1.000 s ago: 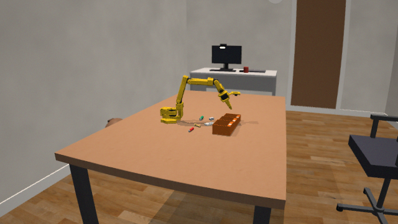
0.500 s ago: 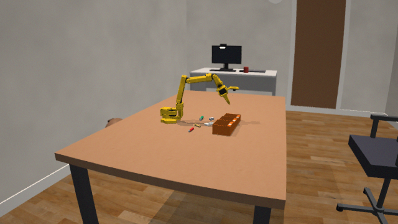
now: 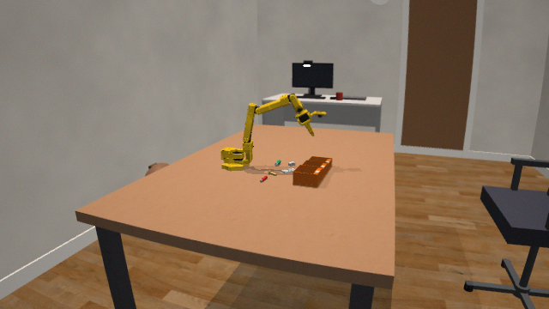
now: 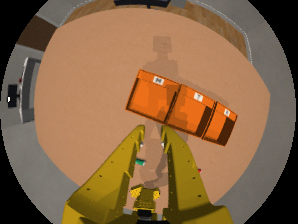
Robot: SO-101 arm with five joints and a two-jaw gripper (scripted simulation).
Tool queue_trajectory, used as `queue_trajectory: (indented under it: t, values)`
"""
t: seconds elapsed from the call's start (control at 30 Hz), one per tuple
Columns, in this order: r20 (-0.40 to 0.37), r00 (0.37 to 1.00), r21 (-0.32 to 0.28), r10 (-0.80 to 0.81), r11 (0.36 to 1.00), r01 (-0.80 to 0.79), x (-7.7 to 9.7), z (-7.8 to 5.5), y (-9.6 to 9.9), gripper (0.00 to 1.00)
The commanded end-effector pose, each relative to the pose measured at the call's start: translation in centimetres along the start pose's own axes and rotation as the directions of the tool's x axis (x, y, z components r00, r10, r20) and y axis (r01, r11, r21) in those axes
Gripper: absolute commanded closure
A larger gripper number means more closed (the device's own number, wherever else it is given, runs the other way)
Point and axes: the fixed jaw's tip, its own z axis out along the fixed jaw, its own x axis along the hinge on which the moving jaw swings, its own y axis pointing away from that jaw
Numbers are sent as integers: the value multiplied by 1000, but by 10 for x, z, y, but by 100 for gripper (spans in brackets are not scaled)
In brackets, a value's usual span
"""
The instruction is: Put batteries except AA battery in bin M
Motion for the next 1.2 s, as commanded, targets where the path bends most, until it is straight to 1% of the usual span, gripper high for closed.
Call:
queue_trajectory:
  t: [0.0,0.23,0.47,0.53,0.63,0.77,0.87,1.03,1.1,1.17]
  values:
    - [72,997,-3,-4,1000,5,-10,-15,2,93]
    - [53,997,17,-49,999,48,-6,-13,-7,93]
    - [-3,987,53,-160,986,160,7,-10,-30,92]
    - [-3,987,53,-160,986,160,7,-10,-30,92]
    - [-41,973,65,-226,971,229,16,-8,-43,91]
    - [-104,940,69,-325,940,333,31,-6,-62,90]
    - [-156,901,57,-404,907,417,44,-6,-78,89]
    - [-237,811,4,-534,835,551,71,-6,-102,88]
    - [-237,811,4,-534,835,551,71,-6,-102,88]
    - [-263,768,-28,-584,800,599,83,-7,-111,87]
